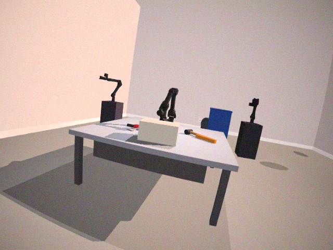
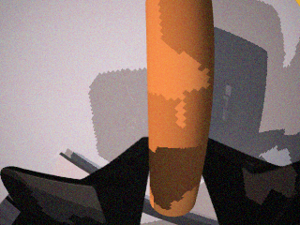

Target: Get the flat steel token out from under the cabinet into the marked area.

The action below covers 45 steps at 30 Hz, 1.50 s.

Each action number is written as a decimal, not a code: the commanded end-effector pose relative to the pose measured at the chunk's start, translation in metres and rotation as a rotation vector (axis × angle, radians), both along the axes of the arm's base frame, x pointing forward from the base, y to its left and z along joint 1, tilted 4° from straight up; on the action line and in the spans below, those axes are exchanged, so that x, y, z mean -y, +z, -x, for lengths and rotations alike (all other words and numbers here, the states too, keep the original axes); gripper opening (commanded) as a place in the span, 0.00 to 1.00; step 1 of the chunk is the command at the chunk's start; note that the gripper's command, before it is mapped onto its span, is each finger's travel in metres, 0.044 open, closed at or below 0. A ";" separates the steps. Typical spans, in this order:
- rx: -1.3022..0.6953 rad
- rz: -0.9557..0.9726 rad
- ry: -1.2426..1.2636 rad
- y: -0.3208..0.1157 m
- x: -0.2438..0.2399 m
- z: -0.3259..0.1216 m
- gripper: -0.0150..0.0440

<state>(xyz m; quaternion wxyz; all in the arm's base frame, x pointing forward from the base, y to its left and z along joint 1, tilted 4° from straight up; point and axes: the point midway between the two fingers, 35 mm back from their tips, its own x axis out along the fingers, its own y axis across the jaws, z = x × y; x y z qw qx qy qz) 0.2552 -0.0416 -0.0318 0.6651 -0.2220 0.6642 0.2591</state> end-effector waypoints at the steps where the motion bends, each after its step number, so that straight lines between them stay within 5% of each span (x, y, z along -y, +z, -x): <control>1: 0.003 0.000 -0.001 0.000 0.005 -0.001 0.25; 45: 0.002 0.004 -0.001 -0.002 0.053 0.002 0.25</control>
